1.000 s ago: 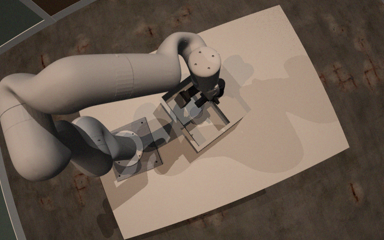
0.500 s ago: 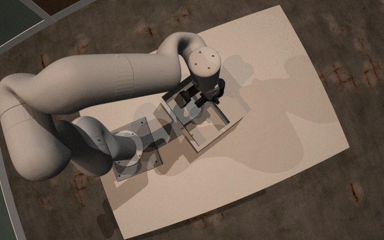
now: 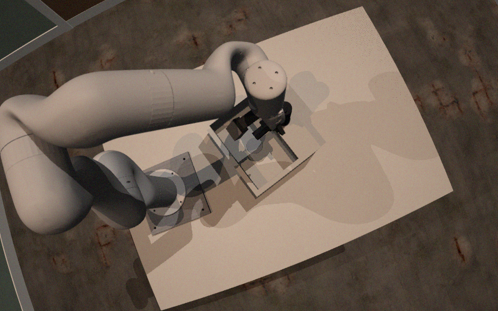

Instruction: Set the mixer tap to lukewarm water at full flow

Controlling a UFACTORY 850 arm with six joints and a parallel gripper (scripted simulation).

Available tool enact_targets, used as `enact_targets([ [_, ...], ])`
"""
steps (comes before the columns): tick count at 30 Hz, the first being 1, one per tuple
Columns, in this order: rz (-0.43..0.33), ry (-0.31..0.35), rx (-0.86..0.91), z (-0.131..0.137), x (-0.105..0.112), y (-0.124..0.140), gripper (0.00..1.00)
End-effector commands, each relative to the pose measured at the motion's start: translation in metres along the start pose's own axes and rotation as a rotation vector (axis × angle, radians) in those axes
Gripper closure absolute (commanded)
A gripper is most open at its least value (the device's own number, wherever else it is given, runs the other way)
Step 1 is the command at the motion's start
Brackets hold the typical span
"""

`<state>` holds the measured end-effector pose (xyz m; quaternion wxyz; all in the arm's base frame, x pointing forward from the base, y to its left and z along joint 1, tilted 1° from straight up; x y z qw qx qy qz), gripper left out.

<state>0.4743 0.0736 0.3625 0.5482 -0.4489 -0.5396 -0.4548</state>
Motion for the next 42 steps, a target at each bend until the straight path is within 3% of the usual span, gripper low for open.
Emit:
enact_targets([
  [1,-0.002,0.0,0.0,0.0,0.001,0.001,0.37],
  [26,-0.002,0.0,0.0,0.0,-0.003,0.001,0.37],
  [42,-0.002,0.0,0.0,0.0,-0.018,0.001,0.37],
])
Point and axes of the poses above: the point where the finger pads meet when closed, its own x axis back along the fingers, its own z axis across the jaws, y = z × x, the point moved 8 cm from there along x, back along the fingers, and after that the axes turned 8 degrees about -x, right-handed, at the moved point
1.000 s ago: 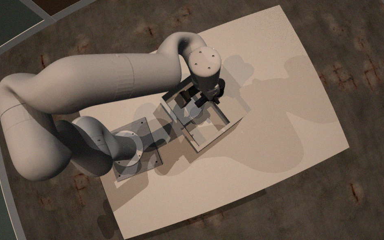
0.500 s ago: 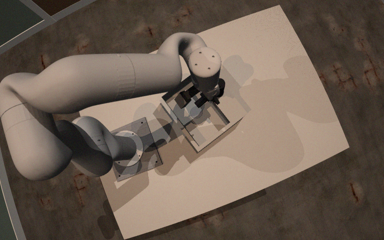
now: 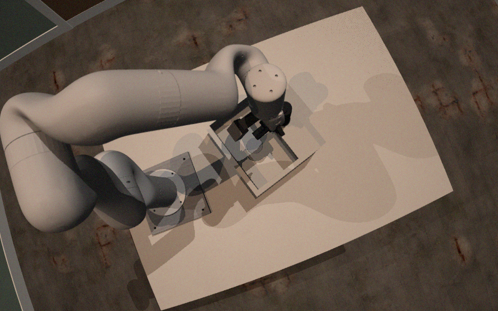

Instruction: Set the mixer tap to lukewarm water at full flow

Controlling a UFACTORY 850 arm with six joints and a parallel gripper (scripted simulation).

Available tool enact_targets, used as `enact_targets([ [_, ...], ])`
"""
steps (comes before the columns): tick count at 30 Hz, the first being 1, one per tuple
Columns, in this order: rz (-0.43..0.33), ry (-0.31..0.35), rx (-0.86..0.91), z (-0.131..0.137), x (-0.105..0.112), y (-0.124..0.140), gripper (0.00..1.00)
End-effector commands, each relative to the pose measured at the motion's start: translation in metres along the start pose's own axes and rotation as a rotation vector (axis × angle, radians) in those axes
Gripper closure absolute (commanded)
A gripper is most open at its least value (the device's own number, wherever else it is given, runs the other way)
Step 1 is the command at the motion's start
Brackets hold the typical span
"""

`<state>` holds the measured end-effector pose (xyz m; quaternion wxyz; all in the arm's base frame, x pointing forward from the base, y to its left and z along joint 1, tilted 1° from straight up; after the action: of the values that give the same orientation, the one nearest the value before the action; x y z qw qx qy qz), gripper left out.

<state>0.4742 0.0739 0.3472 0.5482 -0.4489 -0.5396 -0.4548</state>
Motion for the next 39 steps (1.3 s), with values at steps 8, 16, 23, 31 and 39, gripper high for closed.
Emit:
enact_targets([
  [8,-0.002,0.0,0.0,0.0,-0.01,0.001,0.37],
  [16,-0.002,0.0,0.0,0.0,-0.016,0.001,0.37],
  [23,-0.002,0.0,0.0,0.0,-0.018,0.001,0.37],
  [31,-0.002,0.0,0.0,0.0,-0.019,0.001,0.37],
  [39,-0.002,0.0,0.0,0.0,-0.019,0.001,0.37],
])
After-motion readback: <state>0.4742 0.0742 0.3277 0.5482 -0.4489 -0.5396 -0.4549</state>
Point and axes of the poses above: the point where the finger pads meet when closed, its own x axis back along the fingers, its own z axis across the jaws, y = z × x, the point moved 8 cm from there along x, back along the fingers, and after that the axes turned 8 degrees about -x, right-handed, at the moved point
